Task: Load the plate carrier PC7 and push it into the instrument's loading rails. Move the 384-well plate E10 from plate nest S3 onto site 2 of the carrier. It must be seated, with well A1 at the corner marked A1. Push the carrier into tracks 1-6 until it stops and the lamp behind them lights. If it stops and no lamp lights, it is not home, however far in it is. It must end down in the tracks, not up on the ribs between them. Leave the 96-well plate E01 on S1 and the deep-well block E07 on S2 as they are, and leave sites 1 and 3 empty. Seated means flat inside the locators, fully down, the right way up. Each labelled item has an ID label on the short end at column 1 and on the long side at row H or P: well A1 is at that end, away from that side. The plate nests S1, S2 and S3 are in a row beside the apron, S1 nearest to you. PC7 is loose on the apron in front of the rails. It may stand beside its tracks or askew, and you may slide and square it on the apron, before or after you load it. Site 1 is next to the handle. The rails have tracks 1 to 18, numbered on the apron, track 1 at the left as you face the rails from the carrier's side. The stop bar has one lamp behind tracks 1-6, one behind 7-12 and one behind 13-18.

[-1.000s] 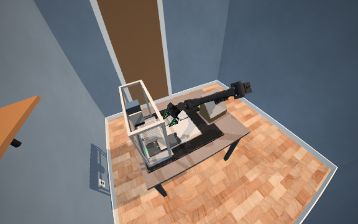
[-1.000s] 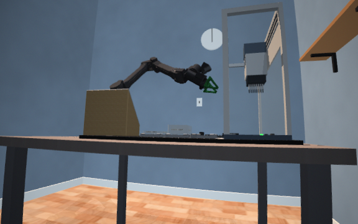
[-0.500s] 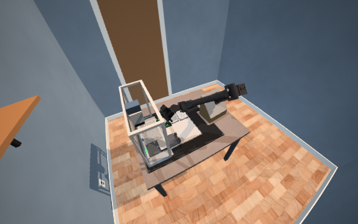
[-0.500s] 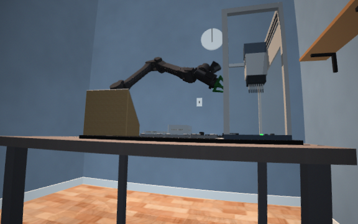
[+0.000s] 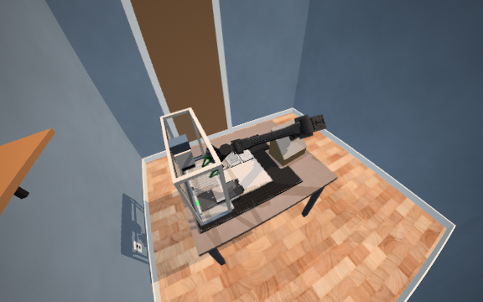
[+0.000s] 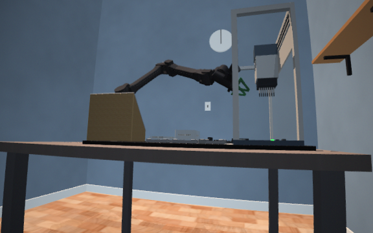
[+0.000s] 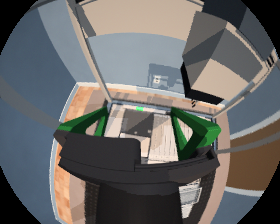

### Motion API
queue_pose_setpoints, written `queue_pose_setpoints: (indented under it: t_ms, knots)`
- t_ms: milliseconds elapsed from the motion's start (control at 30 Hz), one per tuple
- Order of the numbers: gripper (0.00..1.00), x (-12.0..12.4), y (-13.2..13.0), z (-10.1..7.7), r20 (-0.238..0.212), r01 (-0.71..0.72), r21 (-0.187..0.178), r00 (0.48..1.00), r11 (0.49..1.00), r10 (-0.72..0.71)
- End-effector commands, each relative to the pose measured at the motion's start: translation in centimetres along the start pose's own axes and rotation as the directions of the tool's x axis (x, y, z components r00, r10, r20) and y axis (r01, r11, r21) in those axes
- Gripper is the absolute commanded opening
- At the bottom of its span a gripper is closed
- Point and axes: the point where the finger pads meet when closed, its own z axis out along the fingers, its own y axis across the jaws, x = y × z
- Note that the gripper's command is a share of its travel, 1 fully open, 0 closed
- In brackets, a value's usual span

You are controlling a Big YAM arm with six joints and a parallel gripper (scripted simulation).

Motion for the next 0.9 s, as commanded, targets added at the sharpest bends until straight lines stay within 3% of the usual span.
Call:
queue_pose_setpoints:
  t_ms: [0,100,133,867]
  knots:
    - [1.00,-1.9,1.2,1.2,0.018,0.010,-0.014,1.000,1.000,-0.009]
    - [1.00,-2.9,0.4,1.7,0.026,0.007,-0.008,1.000,1.000,-0.007]
    - [1.00,-3.2,0.5,0.7,0.038,0.016,-0.009,0.999,1.000,-0.016]
    - [1.00,-3.2,0.5,0.7,0.038,0.016,-0.009,0.999,1.000,-0.016]
